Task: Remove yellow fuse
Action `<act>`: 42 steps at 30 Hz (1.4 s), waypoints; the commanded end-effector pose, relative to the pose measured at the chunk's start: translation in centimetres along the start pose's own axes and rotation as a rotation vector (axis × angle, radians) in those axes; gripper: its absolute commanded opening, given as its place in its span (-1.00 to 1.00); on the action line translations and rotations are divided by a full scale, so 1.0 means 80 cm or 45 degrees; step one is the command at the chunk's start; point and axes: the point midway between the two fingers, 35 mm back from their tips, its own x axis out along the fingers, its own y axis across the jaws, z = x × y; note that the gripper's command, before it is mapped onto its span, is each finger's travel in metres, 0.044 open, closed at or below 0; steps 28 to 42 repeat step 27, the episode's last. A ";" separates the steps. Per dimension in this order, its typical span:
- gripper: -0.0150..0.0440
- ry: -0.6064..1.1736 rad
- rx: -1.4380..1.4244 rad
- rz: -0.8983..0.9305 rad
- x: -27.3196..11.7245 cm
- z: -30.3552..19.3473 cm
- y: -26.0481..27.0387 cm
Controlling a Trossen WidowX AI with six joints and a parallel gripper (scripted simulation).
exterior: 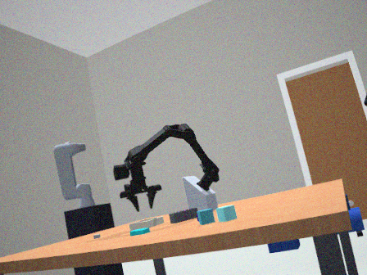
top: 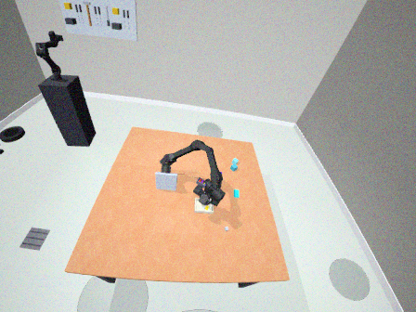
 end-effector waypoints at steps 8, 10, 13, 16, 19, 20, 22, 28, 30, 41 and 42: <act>0.63 -0.006 -0.012 0.019 -0.026 -0.001 0.003; 0.63 0.002 -0.001 0.015 -0.021 0.000 0.002; 0.63 0.002 -0.001 0.015 -0.021 0.000 0.002; 0.63 0.002 -0.001 0.015 -0.021 0.000 0.002; 0.63 0.002 -0.001 0.015 -0.021 0.000 0.002; 0.63 0.002 -0.001 0.015 -0.021 0.000 0.002; 0.63 0.002 -0.001 0.015 -0.021 0.000 0.002; 0.63 0.002 -0.001 0.015 -0.021 0.000 0.002; 0.63 0.002 -0.001 0.015 -0.021 0.000 0.002; 0.63 0.002 -0.001 0.015 -0.021 0.000 0.002; 0.63 0.002 -0.001 0.015 -0.021 0.000 0.002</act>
